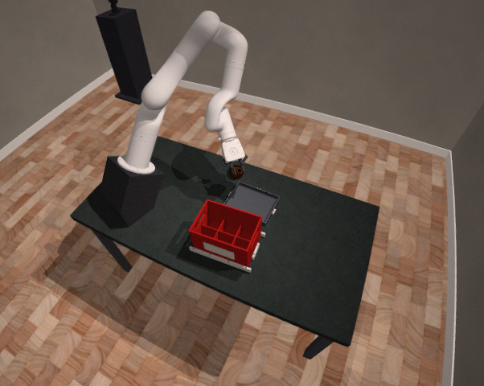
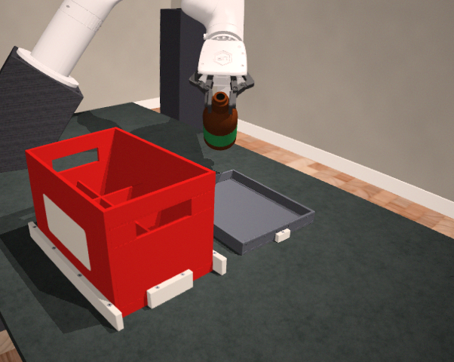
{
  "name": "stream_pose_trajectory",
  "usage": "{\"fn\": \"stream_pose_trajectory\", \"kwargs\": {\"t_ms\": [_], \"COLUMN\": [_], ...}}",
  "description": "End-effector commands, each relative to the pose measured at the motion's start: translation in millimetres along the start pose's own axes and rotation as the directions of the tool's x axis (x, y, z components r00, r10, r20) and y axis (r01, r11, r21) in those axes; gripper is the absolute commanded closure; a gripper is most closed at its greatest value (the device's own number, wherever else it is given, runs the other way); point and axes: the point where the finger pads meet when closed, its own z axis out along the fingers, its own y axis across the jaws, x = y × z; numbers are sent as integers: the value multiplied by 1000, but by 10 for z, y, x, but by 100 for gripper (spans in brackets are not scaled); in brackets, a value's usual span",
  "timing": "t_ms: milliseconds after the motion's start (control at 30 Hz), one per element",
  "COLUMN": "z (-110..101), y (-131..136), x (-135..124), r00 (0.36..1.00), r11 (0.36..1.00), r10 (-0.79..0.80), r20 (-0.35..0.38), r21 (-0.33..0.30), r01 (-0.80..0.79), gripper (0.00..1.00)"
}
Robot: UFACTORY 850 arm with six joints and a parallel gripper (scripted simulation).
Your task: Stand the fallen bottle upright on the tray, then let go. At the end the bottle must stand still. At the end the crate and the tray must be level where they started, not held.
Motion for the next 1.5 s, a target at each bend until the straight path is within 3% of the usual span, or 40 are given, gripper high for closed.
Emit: {"fn": "stream_pose_trajectory", "kwargs": {"t_ms": [0, 533, 1467], "z": [-1, 3, -7], "y": [4, 8, 6], "x": [-4, -1, 2], "r00": [1000, 1000, 986], "r11": [1000, 1000, 1000], "r10": [1, 2, 1], "r20": [1, 17, 167], "r21": [-1, -2, -1], "r01": [-1, -2, -1], "gripper": [100, 100, 100]}}
